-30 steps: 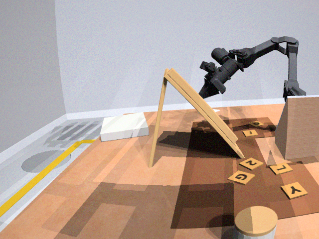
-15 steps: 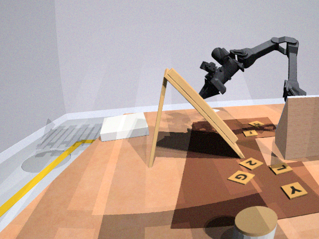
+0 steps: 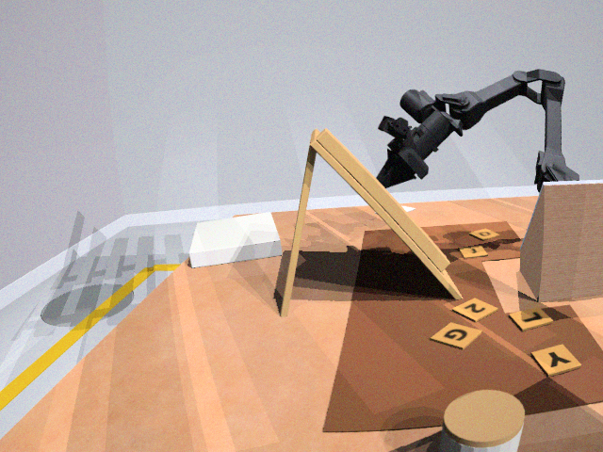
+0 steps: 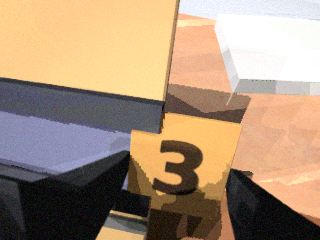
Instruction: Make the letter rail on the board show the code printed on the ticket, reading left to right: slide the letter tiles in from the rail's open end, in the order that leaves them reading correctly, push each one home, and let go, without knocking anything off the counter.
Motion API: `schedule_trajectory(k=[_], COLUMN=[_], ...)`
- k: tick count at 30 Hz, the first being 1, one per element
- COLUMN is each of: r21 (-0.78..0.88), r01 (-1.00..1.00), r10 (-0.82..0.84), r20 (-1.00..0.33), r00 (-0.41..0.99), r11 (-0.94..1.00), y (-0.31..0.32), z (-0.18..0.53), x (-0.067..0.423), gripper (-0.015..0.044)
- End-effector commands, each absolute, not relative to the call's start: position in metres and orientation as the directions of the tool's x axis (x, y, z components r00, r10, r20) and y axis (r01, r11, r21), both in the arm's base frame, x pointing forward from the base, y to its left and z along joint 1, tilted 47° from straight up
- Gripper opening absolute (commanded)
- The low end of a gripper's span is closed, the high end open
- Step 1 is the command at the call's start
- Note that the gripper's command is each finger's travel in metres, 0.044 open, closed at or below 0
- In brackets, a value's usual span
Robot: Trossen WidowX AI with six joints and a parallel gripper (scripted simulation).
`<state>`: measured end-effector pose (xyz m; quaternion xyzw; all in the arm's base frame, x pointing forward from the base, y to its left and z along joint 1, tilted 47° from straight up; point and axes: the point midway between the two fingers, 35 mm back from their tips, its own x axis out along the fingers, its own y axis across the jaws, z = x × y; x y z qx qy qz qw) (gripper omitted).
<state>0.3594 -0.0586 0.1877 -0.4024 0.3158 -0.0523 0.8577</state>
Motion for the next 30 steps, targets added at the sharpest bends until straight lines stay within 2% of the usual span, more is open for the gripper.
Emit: schedule_trajectory(k=[1,30], r21=[-0.722,-0.722], r01=[-0.164,-0.164], r10=[-0.345,-0.345], r20=[-0.501,-0.502], r00=[0.794,0.793], r11=[0.672,0.672], y=[-0.057,-0.047], z=[0.185,0.174], x=[0.358,0.356], gripper=[0.0000,0.0000])
